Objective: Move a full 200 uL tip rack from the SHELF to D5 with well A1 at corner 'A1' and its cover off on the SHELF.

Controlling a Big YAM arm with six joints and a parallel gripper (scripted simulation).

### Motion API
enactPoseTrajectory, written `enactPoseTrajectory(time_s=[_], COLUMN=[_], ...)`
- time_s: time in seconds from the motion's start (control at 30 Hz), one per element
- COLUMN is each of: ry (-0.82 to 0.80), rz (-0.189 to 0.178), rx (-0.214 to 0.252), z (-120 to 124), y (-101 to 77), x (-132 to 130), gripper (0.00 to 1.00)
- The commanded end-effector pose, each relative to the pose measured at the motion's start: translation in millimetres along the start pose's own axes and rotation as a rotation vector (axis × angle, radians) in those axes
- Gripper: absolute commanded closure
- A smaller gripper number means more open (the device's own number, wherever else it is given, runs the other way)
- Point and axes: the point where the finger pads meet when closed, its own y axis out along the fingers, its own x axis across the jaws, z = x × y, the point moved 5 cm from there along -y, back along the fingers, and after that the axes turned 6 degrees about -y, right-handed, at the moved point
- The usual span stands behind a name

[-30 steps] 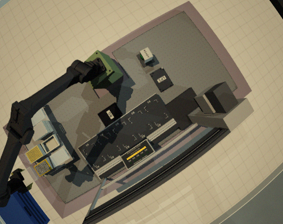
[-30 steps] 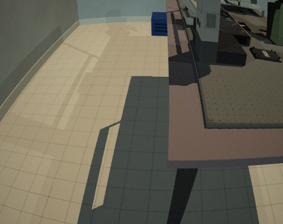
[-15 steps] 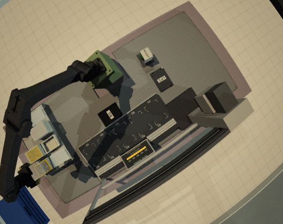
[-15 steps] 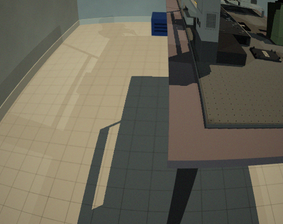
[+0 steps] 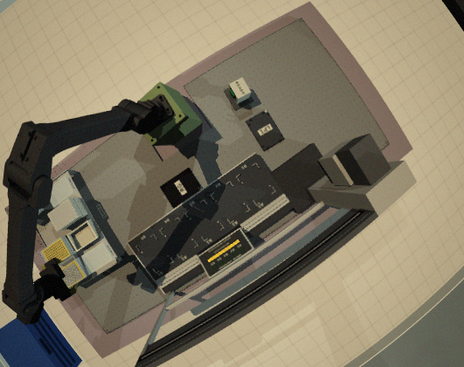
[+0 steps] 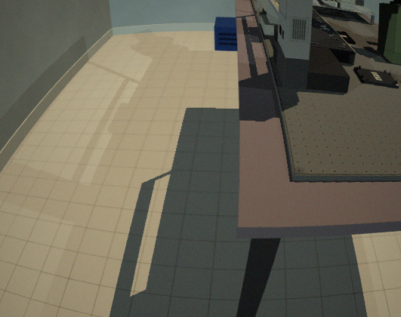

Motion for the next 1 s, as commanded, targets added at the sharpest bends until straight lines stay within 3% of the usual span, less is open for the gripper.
enactPoseTrajectory(time_s=[0.0, 0.97], ry=[0.008, 0.009], rz=[-0.032, -0.035], rx=[-0.066, -0.057], z=[11.6, 136.1], y=[-31.1, -22.3], x=[9.0, 18.7], gripper=[1.0, 1.0])
